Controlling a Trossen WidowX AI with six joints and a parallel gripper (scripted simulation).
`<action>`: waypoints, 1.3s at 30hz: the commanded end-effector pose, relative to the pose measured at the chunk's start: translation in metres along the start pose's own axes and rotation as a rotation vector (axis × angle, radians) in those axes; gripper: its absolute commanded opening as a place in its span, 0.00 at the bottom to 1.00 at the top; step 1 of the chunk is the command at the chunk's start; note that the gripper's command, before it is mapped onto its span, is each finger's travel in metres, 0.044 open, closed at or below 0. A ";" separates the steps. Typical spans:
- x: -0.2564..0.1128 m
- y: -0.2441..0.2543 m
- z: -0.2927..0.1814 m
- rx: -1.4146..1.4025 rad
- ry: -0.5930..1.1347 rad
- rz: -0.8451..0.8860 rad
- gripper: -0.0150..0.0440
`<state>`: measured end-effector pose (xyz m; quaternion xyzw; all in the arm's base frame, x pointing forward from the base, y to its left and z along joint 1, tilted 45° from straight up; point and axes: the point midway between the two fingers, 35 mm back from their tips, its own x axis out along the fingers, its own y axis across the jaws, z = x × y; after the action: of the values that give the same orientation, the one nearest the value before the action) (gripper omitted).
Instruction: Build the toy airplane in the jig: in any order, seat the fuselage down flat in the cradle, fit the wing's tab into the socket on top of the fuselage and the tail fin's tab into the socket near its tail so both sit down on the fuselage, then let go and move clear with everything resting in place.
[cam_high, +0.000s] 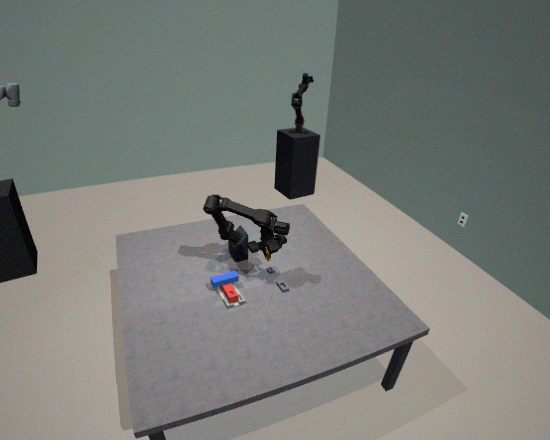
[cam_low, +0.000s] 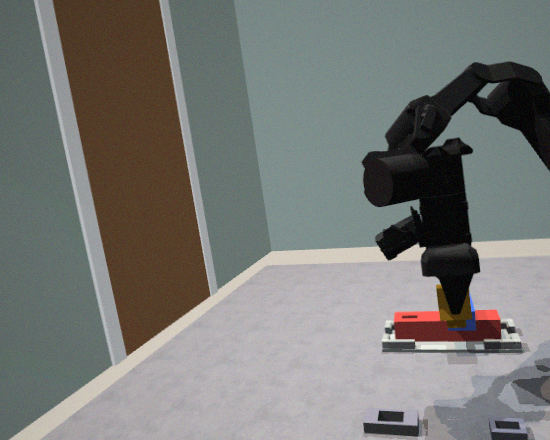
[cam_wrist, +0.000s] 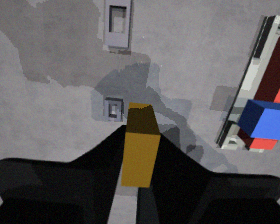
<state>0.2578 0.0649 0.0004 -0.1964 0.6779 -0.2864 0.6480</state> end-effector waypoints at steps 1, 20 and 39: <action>-0.002 -0.008 0.010 -0.003 -0.015 0.011 0.25; 0.002 -0.048 0.037 -0.003 -0.024 0.025 0.25; 0.009 -0.097 0.061 -0.015 -0.040 0.011 0.25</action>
<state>0.3022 -0.0161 0.0493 -0.2009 0.6729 -0.2748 0.6568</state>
